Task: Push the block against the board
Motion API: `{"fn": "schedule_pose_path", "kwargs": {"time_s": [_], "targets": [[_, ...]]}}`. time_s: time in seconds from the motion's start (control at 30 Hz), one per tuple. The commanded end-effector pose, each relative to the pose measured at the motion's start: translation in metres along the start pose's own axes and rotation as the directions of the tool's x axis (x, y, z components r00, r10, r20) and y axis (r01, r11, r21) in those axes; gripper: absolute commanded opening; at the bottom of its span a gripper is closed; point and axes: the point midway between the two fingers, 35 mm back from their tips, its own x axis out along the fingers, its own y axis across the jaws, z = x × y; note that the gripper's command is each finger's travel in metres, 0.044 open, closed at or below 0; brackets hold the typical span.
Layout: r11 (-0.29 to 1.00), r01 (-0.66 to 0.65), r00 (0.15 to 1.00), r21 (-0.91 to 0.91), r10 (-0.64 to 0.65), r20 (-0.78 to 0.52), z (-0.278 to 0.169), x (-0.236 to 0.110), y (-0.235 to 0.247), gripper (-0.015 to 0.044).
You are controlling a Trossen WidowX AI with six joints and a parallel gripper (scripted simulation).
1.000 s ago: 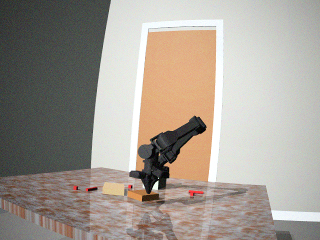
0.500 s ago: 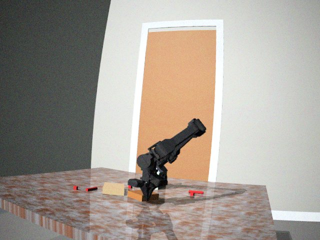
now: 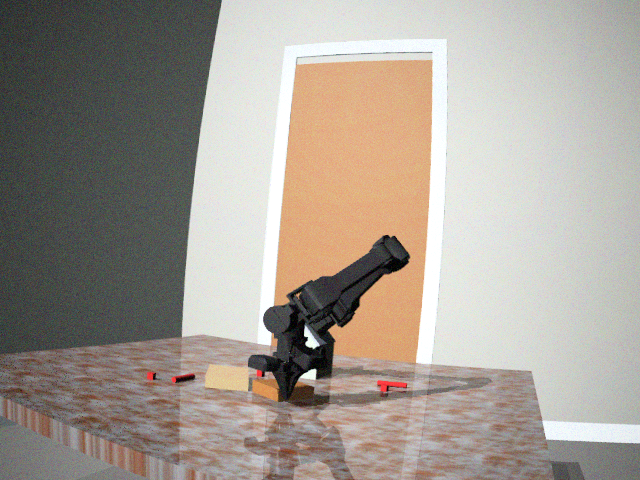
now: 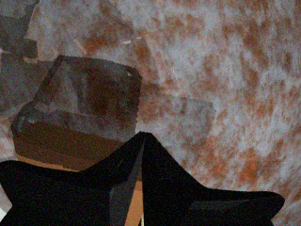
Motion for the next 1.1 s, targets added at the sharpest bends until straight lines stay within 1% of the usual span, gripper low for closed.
{"fn": "schedule_pose_path", "kwargs": {"time_s": [0.0,1.07], "targets": [[1.000,-0.011,1.000,0.007,0.011,-0.009,-0.010,0.004,0.003,0.0000],[1.000,-0.010,1.000,0.008,0.010,-0.012,-0.063,0.003,0.005,0.0000]]}}
